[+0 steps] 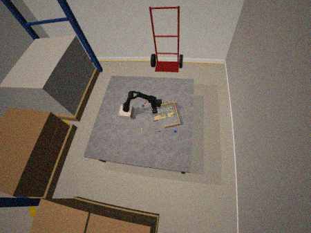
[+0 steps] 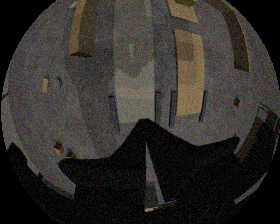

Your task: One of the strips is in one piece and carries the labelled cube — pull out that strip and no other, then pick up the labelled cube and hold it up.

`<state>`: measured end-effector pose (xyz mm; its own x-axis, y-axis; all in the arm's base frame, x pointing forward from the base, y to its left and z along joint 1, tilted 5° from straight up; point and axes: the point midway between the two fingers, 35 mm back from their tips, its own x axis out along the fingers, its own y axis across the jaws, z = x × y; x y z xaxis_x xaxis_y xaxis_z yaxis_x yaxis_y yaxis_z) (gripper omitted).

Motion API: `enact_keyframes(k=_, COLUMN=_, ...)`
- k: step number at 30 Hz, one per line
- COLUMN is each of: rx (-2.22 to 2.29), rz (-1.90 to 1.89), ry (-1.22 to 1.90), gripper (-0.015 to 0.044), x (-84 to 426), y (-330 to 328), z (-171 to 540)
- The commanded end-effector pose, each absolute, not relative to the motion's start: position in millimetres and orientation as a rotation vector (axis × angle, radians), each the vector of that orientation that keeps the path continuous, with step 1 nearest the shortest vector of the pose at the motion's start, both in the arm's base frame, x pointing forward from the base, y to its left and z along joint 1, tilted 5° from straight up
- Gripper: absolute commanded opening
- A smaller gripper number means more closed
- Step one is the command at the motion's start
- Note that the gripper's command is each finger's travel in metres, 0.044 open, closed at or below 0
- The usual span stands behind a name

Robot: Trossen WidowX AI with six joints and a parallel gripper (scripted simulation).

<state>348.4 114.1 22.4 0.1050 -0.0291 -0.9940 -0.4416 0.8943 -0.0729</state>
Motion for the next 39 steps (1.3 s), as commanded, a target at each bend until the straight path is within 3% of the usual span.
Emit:
enact_keyframes(k=1, rx=-0.399, rz=0.324, ry=1.451, gripper=0.0000, x=347.5, y=114.8, z=14.3)
enact_keyframes(k=39, rx=-0.400, rz=0.324, ry=1.451, gripper=0.0000, x=347.9, y=114.4, z=-35.7)
